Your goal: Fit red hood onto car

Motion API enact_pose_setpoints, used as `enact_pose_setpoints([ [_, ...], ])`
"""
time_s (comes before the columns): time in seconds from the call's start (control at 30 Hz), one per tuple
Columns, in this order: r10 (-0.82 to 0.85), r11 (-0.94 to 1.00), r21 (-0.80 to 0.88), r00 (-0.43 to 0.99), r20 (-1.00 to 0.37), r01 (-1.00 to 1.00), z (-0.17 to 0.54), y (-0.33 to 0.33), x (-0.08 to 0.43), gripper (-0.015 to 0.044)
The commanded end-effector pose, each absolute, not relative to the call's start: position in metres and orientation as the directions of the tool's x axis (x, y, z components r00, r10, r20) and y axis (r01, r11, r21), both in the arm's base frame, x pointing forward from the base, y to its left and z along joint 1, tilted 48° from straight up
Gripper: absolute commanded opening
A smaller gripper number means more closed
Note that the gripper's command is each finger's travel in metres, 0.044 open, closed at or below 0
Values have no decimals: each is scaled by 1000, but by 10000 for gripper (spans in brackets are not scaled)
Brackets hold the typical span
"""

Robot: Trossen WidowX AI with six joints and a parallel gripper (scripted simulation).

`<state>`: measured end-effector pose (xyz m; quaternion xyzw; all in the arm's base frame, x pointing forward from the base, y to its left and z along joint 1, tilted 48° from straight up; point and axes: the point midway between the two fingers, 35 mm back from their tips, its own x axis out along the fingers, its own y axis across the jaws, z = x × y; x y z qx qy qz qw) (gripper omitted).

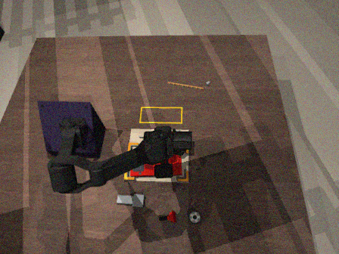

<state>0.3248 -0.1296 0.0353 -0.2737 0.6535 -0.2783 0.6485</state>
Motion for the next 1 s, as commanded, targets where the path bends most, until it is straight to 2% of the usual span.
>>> enact_pose_setpoints([
  [0.0,-721,693,-721,-9,-693,0,34,-131,325,0],
  [0.97,-720,694,-720,-9,-694,3,29,-137,324,0],
])
